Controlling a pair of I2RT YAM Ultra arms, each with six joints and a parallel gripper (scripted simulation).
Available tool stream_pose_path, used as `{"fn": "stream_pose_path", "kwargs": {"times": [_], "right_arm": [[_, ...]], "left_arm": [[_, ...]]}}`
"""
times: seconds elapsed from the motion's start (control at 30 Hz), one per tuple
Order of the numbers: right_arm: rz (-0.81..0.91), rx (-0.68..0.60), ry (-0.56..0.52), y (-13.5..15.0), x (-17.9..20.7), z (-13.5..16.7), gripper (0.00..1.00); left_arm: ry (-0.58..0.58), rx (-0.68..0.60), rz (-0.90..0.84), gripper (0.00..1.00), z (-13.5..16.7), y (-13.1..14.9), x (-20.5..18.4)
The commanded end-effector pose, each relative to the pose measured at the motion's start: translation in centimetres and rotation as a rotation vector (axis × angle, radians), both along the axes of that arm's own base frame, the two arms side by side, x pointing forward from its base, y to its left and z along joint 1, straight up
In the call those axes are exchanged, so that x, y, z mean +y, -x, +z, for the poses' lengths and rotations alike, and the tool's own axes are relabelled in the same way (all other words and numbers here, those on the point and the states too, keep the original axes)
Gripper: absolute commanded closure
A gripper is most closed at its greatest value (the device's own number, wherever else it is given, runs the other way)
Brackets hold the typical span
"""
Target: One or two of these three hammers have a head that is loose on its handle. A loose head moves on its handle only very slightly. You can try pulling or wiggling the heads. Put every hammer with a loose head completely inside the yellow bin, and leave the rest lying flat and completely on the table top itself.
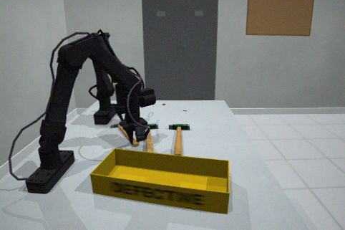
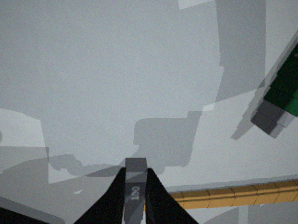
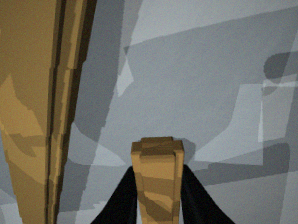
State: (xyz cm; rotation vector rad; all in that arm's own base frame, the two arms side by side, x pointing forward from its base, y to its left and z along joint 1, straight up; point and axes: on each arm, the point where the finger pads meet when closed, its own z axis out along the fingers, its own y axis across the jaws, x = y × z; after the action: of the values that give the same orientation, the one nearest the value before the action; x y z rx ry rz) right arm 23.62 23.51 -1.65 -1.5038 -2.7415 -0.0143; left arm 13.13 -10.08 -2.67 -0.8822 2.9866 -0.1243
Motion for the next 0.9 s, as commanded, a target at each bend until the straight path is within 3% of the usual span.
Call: {"fn": "stream_pose_path", "kwargs": {"times": [0.0,0.3,0.4,0.43,0.87], "right_arm": [[0.002,-0.023,0.008,-0.2,-0.2,0.5,0.82],[0.005,-0.021,0.004,-0.1,-0.1,0.5,0.82],[0.005,-0.021,0.004,-0.1,-0.1,0.5,0.82],[0.005,-0.021,0.004,-0.1,-0.1,0.5,0.82],[0.005,-0.021,0.004,-0.1,-0.1,0.5,0.82]], "left_arm": [[-0.033,0.015,0.000,0.92,0.1,0.6,1.0],[0.003,-0.005,0.000,0.92,0.1,-0.2,-0.1],[0.002,-0.004,0.000,0.64,0.3,0.0,0.2],[0.005,-0.006,0.000,0.63,0.3,0.0,0.3],[0.031,-0.051,0.006,0.63,3.0,-0.8,0.4]]}}
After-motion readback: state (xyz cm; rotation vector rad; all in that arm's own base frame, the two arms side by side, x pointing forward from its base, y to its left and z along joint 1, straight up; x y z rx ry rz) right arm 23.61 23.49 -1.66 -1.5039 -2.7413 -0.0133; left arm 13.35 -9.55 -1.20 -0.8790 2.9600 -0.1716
